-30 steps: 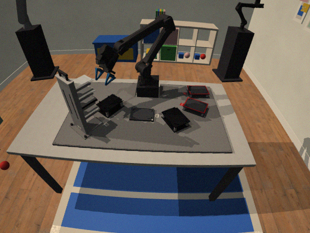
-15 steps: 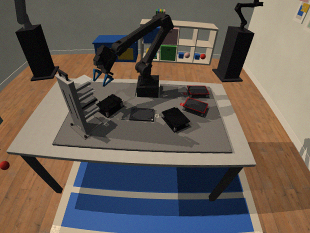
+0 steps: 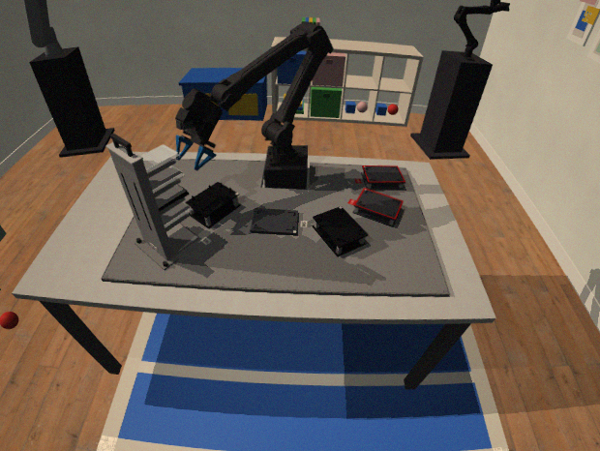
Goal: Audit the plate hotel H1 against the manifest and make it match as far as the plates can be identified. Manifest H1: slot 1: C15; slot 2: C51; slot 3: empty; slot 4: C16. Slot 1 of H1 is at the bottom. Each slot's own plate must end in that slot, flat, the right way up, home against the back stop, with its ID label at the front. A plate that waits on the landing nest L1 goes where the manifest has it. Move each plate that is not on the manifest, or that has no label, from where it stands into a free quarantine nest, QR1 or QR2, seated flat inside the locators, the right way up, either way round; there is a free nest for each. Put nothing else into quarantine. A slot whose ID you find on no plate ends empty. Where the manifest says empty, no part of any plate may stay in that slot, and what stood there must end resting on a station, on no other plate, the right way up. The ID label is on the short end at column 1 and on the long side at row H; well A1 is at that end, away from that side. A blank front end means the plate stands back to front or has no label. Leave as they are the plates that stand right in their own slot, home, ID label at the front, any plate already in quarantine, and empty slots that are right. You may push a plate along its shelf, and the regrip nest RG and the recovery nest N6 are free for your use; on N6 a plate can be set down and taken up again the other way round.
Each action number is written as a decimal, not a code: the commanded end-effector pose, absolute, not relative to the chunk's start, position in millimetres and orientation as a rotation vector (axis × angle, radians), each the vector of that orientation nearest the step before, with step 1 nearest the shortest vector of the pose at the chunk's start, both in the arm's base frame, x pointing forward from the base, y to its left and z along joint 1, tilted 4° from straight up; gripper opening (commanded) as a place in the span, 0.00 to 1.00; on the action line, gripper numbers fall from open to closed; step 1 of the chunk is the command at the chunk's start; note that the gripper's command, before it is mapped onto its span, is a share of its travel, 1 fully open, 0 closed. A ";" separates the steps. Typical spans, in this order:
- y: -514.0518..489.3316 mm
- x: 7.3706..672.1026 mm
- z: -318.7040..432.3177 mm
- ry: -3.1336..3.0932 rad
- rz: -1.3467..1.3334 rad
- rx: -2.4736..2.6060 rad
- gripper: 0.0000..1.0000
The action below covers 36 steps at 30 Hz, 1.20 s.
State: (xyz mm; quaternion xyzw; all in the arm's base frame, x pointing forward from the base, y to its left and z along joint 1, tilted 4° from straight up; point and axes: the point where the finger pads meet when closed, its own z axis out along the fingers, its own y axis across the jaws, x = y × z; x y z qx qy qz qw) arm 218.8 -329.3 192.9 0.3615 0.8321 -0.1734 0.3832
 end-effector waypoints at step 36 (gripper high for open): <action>-380.2 266.3 234.7 2.055 -0.478 0.883 1.00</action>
